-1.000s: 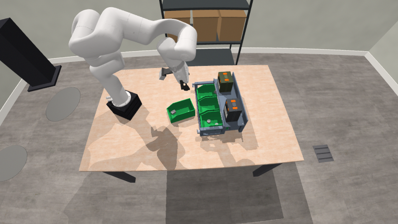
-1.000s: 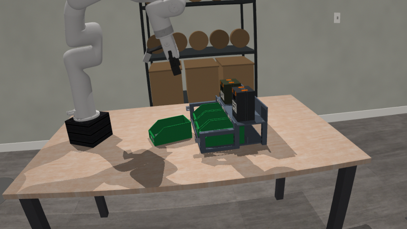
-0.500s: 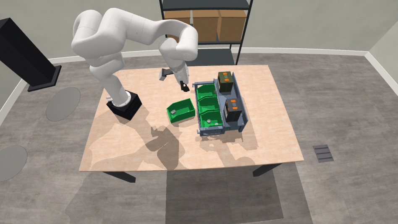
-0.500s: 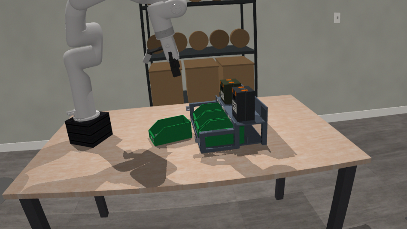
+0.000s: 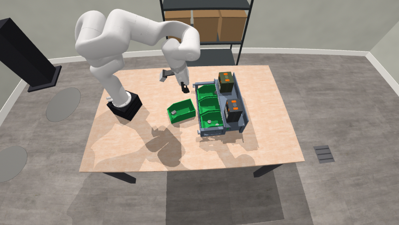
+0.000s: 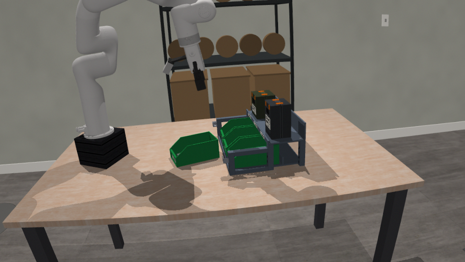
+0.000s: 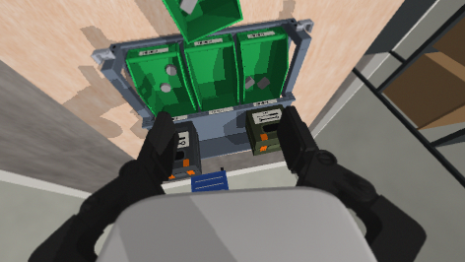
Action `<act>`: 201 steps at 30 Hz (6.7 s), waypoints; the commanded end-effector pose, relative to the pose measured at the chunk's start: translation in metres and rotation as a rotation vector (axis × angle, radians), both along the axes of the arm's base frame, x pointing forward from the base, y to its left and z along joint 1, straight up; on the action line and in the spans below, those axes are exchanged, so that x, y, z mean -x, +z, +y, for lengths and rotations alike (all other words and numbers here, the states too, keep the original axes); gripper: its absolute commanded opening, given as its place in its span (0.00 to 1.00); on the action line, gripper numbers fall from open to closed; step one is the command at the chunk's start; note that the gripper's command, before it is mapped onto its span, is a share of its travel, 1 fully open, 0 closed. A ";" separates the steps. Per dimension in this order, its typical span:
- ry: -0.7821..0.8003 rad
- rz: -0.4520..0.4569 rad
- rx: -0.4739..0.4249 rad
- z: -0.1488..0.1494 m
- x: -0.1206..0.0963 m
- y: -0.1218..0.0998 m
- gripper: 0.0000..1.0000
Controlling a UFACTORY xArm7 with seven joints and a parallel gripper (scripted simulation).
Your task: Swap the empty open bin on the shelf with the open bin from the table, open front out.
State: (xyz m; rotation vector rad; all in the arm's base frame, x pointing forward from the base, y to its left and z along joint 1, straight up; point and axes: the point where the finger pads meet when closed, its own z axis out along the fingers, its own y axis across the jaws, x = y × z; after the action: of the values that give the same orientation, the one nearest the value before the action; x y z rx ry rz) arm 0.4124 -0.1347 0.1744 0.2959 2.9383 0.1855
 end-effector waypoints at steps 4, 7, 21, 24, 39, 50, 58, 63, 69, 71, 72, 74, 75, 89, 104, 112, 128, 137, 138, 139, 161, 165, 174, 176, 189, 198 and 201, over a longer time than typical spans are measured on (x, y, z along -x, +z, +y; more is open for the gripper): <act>0.000 0.005 0.006 -0.001 0.000 0.000 1.00; 0.005 0.023 0.015 -0.001 0.001 -0.004 1.00; 0.015 0.055 0.033 -0.002 0.003 -0.011 1.00; 0.019 0.070 0.040 -0.002 0.005 -0.014 1.00; 0.030 0.108 0.061 -0.003 0.008 -0.022 1.00; 0.036 0.128 0.072 -0.004 0.009 -0.026 1.00; 0.041 0.145 0.082 -0.004 0.011 -0.030 1.00; 0.043 0.153 0.086 -0.005 0.011 -0.031 1.00; 0.045 0.159 0.090 -0.005 0.012 -0.033 1.00; 0.047 0.165 0.093 -0.005 0.013 -0.034 1.00; 0.048 0.170 0.096 -0.005 0.013 -0.035 1.00; 0.048 0.170 0.096 -0.005 0.013 -0.035 1.00; 0.048 0.170 0.096 -0.005 0.013 -0.035 1.00; 0.052 0.183 0.103 -0.006 0.014 -0.038 1.00; 0.054 0.189 0.107 -0.006 0.015 -0.039 1.00; 0.054 0.189 0.107 -0.006 0.015 -0.039 1.00; 0.054 0.189 0.107 -0.006 0.015 -0.039 1.00; 0.054 0.189 0.107 -0.006 0.015 -0.039 1.00; 0.054 0.189 0.107 -0.006 0.015 -0.039 1.00; 0.054 0.189 0.107 -0.006 0.015 -0.039 1.00; 0.054 0.189 0.107 -0.006 0.015 -0.039 1.00; 0.054 0.189 0.107 -0.006 0.015 -0.039 0.00; 0.054 0.189 0.107 -0.006 0.015 -0.039 0.00; 0.054 0.189 0.107 -0.006 0.015 -0.039 0.00; 0.054 0.189 0.107 -0.006 0.015 -0.039 0.00; 0.054 0.189 0.107 -0.006 0.015 -0.039 0.00; 0.057 0.189 0.107 -0.006 0.015 -0.040 0.00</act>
State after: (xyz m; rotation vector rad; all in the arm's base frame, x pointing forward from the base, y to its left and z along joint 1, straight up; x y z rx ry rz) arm 0.3969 -0.1406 0.1339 0.2304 3.1342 0.0093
